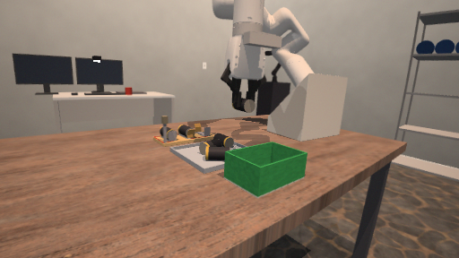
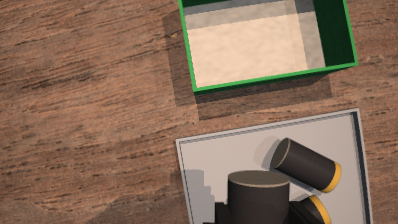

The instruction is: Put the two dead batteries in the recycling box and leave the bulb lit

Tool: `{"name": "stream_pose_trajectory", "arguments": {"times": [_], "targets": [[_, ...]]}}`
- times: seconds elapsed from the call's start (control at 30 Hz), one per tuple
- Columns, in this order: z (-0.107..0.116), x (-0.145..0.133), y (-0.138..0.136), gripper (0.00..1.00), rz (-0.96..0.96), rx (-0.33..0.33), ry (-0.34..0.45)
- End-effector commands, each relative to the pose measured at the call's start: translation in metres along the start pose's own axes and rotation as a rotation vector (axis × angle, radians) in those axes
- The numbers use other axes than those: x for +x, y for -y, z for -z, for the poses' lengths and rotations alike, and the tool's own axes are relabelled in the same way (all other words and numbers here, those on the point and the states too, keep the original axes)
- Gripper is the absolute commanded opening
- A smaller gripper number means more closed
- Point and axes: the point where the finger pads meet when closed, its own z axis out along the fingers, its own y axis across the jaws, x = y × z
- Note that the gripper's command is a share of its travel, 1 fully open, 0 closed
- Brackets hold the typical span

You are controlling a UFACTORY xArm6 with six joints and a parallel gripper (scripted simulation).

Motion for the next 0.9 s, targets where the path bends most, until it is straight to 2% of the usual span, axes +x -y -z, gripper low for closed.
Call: {"name": "stream_pose_trajectory", "arguments": {"times": [0.0,0.27,0.77,0.87], "targets": [[0.0018,0.0004,-0.0013,0.28,-0.094,-0.005,-0.002],[0.0018,0.0004,-0.0013,0.28,-0.238,-0.005,-0.003],[0.0018,0.0004,-0.0013,0.28,-0.716,-0.004,-0.004],[0.0018,0.0004,-0.0013,0.28,-0.754,-0.004,-0.004]]}}
